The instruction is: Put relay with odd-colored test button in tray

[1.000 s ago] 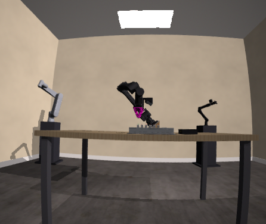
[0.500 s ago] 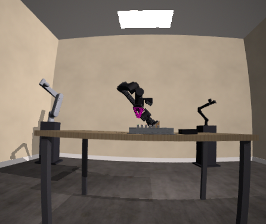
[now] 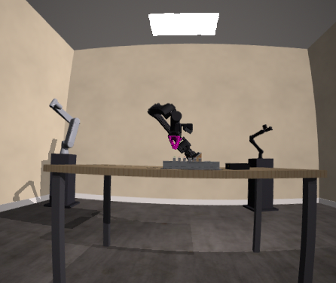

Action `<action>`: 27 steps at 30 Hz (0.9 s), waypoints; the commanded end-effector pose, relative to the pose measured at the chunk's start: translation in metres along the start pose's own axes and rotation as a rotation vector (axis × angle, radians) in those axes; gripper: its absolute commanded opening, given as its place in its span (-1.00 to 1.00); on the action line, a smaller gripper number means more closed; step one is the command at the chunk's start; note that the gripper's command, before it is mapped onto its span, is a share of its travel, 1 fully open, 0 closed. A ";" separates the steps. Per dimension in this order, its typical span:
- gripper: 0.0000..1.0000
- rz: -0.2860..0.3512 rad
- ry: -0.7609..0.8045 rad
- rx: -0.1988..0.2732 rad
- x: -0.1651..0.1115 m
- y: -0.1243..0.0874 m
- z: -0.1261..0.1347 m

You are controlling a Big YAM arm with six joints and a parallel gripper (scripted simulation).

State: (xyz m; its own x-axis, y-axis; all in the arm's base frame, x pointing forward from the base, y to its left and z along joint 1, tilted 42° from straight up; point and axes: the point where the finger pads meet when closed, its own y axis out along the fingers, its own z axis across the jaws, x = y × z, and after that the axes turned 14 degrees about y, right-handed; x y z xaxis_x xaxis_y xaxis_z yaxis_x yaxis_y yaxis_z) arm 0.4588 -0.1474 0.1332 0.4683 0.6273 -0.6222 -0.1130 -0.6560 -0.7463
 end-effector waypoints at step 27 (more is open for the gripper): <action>0.17 -0.013 0.007 -0.024 0.005 -0.017 -0.013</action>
State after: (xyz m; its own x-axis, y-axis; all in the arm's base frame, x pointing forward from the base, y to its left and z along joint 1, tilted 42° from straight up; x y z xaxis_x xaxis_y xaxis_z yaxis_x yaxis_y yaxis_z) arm 0.4616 -0.1476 0.1373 0.4733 0.6259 -0.6199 -0.1099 -0.6562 -0.7465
